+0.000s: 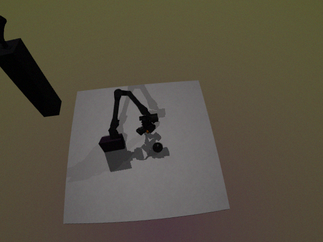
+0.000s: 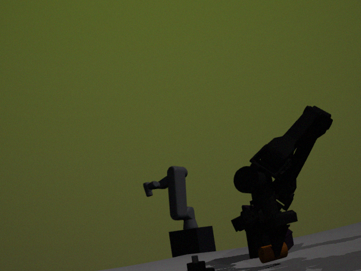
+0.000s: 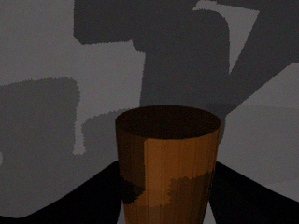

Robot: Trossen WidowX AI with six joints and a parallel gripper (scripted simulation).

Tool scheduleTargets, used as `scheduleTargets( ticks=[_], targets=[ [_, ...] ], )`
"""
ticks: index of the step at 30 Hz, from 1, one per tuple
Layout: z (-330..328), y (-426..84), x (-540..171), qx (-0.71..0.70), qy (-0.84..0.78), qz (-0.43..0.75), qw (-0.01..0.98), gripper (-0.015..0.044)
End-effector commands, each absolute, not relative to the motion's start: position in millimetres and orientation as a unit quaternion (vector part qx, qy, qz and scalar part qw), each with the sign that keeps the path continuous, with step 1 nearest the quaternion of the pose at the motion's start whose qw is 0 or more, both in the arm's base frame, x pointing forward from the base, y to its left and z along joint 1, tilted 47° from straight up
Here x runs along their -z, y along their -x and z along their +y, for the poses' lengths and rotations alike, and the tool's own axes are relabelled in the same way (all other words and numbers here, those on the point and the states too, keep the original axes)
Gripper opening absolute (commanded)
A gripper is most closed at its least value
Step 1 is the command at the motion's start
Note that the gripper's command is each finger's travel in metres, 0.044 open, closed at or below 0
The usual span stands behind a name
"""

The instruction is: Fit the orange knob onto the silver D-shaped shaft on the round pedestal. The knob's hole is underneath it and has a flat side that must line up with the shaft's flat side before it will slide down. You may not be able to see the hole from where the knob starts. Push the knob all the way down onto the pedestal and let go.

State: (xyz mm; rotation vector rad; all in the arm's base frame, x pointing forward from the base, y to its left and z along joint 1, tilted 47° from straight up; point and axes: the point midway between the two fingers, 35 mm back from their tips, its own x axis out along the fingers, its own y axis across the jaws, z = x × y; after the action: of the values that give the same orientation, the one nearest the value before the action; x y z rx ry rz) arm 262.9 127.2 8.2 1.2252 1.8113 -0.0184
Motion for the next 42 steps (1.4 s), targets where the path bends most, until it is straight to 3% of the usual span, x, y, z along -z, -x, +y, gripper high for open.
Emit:
scheduleTargets(
  ticks=[1,29,42],
  targets=[
    [126.1,-264.7,-9.3,-0.034,-0.473,0.733,0.488,0.0179],
    [126.1,-264.7,-9.3,-0.261,-0.297,0.686,0.611,0.0179],
    [126.1,-264.7,-9.3,-0.407,-0.154,0.611,0.662,0.0179]
  ],
)
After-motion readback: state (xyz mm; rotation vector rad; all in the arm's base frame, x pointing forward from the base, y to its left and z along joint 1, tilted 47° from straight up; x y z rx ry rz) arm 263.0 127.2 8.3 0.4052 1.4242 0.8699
